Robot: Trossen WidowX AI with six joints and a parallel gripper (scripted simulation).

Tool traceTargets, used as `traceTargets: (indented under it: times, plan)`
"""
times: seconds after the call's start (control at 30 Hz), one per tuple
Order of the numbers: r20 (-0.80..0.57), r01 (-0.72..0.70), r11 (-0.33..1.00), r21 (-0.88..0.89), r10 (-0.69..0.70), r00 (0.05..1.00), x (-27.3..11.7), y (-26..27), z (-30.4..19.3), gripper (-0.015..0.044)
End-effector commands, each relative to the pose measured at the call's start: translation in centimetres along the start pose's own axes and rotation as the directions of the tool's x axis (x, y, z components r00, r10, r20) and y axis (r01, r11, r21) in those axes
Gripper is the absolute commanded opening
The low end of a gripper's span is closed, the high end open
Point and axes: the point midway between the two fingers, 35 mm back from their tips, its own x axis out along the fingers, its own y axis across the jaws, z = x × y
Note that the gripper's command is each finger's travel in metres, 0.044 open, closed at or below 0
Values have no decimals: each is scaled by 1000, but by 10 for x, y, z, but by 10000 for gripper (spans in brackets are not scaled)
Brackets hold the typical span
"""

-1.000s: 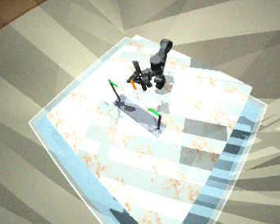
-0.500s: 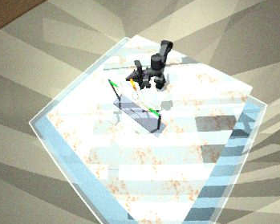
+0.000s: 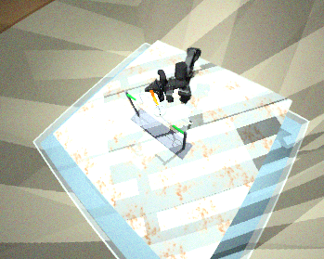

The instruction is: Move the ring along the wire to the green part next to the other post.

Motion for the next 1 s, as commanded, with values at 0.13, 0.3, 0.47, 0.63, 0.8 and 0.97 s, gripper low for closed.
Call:
traceTargets:
  times: [0.13,0.3,0.47,0.63,0.8,0.97]
  plan:
    - [13,43,997,-65,-42,999,0,2,0,-150]
    - [13,42,997,-64,-41,999,0,7,-1,-150]
    - [8,23,999,-36,-22,1000,0,15,-2,-150]
    - [2,-8,1000,10,8,1000,-1,26,-3,-150]
    - [-5,-56,995,85,57,998,-3,41,-2,-150]
    - [-9,-113,978,173,116,993,-7,58,0,-150]
